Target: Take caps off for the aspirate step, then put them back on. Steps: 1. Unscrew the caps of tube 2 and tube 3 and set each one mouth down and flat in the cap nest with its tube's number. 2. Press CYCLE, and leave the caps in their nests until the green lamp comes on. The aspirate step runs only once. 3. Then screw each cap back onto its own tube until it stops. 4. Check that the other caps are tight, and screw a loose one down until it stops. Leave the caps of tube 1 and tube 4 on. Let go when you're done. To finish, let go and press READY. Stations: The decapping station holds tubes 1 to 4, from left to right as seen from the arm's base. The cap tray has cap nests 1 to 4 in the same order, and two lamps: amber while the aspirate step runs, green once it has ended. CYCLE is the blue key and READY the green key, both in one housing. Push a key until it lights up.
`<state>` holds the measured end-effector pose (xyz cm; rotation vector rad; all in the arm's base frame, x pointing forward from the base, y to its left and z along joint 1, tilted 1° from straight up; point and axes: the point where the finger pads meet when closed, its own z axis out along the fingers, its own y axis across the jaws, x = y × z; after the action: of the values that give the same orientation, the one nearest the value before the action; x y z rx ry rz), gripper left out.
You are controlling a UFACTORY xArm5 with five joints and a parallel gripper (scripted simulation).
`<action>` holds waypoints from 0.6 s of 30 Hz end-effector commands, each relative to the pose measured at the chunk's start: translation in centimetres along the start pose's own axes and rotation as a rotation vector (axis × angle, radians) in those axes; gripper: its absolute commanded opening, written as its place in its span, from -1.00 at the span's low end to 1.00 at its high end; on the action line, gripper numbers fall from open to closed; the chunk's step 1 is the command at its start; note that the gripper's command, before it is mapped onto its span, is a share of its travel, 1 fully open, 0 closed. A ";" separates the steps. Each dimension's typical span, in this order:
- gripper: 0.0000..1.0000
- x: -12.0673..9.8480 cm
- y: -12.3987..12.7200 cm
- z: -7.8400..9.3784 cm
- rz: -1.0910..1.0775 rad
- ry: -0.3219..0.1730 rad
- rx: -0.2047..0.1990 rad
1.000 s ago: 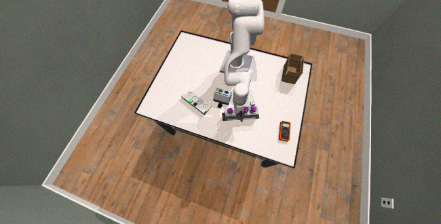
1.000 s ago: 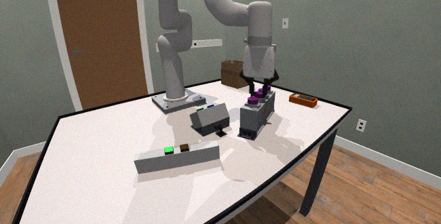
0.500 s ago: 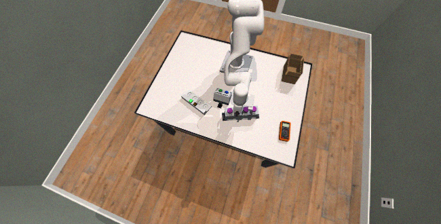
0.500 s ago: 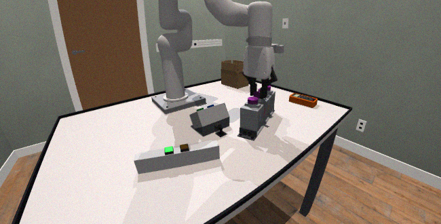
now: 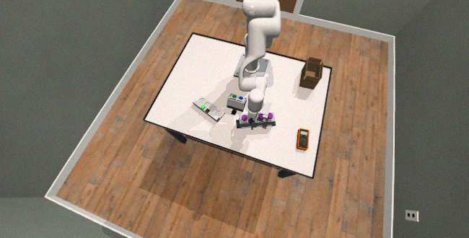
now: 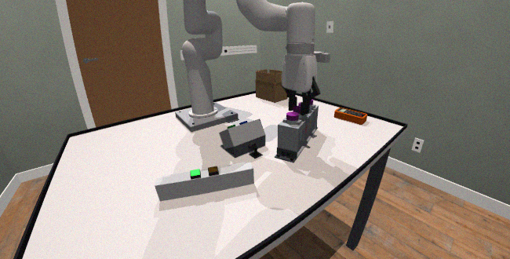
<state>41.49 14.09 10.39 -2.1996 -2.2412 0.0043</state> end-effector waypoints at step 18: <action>-0.08 0.1 0.2 -0.4 -0.599 -0.009 -0.005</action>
<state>41.50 14.10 10.59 -1.7437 -2.6107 0.0045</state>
